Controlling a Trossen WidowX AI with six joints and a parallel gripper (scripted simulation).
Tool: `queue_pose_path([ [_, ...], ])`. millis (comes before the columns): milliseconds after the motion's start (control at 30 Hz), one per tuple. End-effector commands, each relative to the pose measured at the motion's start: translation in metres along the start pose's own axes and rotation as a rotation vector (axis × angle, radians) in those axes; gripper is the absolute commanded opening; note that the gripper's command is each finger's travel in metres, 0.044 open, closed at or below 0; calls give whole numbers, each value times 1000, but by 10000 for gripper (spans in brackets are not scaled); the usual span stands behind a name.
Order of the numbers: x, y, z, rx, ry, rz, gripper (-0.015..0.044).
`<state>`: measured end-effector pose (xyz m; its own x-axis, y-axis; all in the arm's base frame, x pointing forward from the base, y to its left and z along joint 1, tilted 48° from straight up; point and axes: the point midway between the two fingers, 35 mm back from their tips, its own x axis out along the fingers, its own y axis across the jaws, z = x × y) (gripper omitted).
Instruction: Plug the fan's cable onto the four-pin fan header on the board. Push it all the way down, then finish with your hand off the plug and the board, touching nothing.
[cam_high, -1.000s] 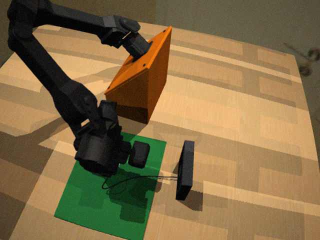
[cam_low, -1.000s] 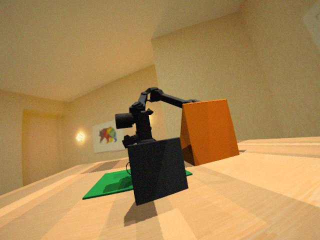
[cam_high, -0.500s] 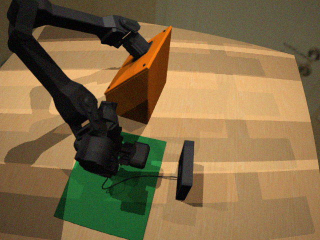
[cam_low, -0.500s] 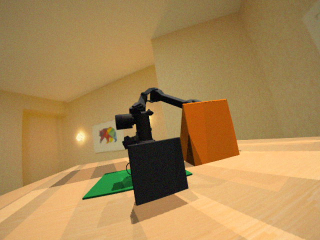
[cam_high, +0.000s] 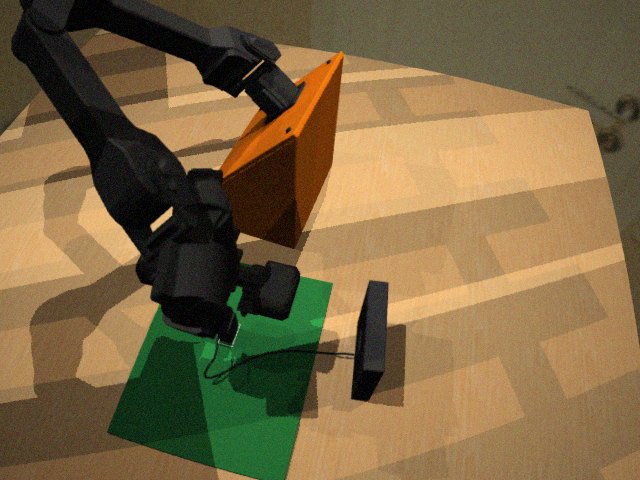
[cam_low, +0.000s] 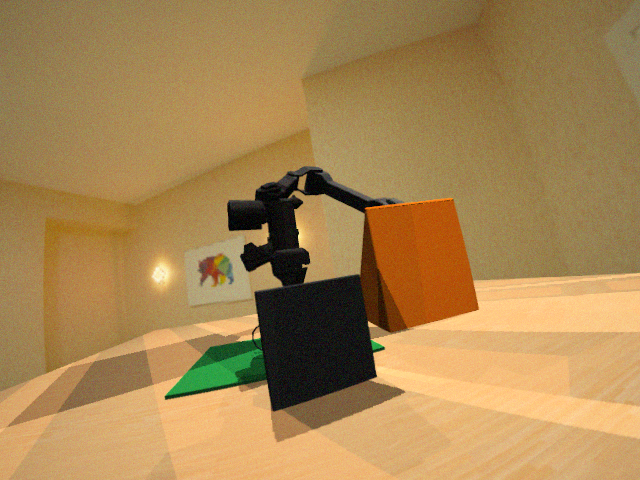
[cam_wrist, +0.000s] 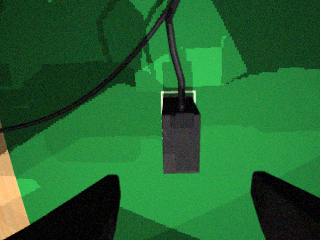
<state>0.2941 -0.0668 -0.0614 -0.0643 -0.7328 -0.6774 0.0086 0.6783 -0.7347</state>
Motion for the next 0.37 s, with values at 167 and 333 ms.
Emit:
queue_pose_path([
  [167, -6, -31, -59, 0, 8, 1, 260],
  [333, -3, -47, -110, -2, 10, 0, 260],
])
